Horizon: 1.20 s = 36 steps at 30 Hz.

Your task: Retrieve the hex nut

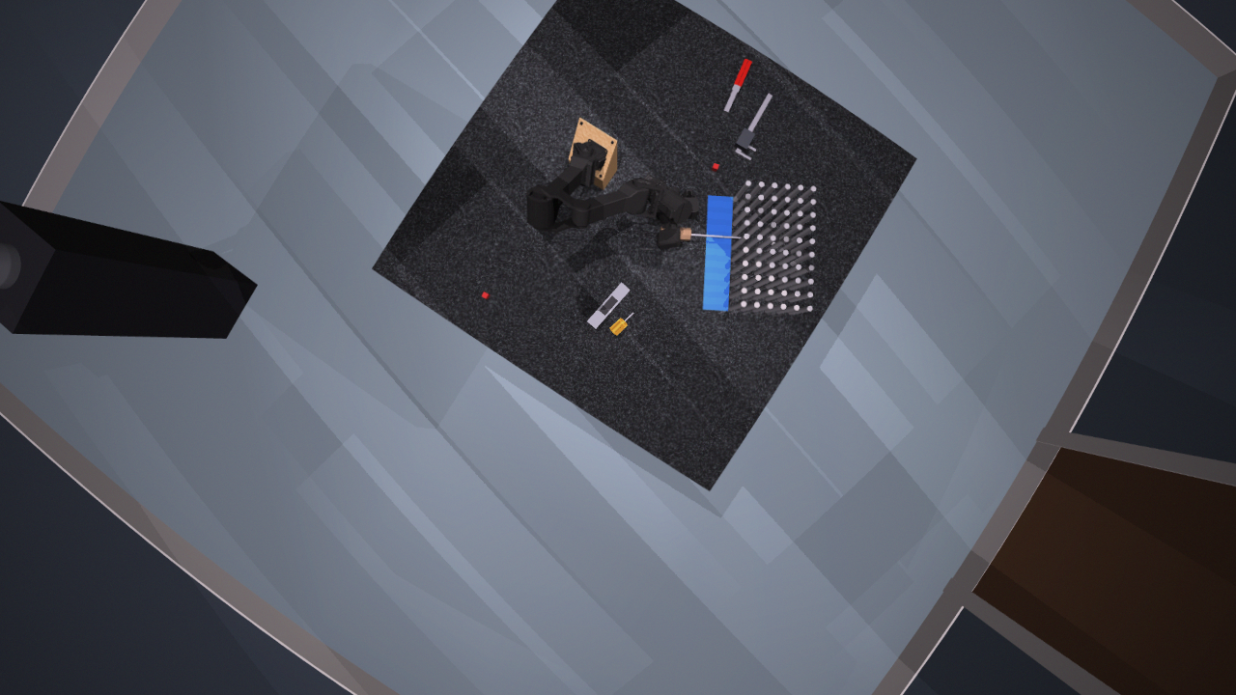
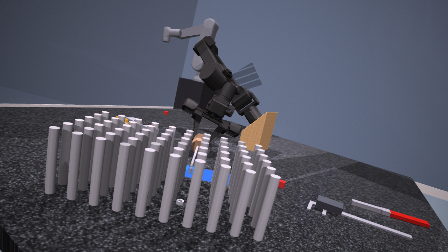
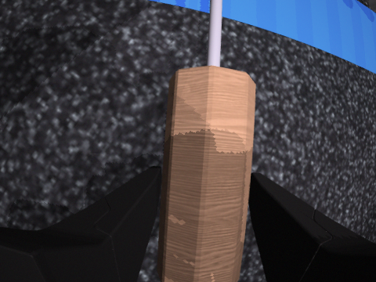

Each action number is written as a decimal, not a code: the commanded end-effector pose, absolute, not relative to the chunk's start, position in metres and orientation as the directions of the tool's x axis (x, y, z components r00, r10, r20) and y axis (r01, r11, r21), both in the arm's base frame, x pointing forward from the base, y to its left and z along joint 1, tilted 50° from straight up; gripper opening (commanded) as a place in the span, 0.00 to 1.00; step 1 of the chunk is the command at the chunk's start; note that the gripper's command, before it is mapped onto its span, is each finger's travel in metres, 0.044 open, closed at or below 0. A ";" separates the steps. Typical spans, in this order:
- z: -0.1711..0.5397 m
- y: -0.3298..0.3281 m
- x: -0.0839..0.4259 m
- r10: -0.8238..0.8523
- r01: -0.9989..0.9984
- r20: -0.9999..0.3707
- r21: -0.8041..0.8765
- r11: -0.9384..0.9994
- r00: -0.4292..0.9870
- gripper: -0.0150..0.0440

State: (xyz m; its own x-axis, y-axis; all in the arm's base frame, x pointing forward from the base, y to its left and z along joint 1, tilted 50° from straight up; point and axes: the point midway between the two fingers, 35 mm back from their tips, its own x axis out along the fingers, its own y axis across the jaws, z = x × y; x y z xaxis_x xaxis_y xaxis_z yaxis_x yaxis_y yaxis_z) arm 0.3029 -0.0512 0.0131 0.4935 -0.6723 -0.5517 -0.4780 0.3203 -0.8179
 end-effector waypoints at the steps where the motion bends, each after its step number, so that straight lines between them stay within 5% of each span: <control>1: 0.013 -0.050 0.306 -0.673 -0.470 -0.548 -0.822 0.323 0.496 0.25; 36: 0.006 -0.044 0.324 -0.673 -0.469 -0.548 -0.822 0.324 0.497 0.25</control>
